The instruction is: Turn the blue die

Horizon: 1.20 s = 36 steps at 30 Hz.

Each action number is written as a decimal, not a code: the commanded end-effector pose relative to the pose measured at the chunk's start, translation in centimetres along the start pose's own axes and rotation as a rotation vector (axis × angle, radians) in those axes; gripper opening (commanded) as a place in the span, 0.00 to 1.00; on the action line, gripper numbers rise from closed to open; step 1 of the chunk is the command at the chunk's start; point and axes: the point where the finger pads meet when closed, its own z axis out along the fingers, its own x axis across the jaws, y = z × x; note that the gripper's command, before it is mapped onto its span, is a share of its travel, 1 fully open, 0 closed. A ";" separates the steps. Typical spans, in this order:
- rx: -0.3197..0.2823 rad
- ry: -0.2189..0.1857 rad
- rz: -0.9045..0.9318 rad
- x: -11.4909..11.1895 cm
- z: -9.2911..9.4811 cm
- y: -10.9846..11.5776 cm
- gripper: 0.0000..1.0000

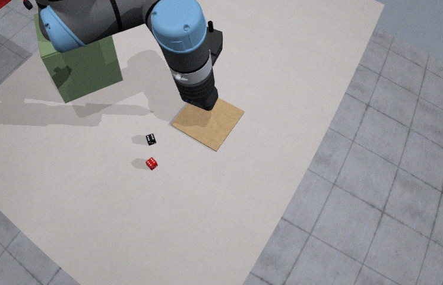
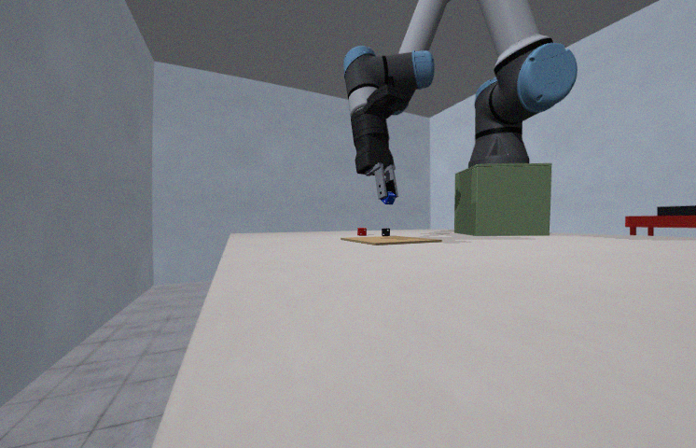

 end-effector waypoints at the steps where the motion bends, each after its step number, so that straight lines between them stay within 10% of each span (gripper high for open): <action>1: 0.045 0.001 -0.002 0.0 -0.1 0.1 0.40; 36: 0.396 -0.007 -0.006 0.0 0.2 0.6 0.40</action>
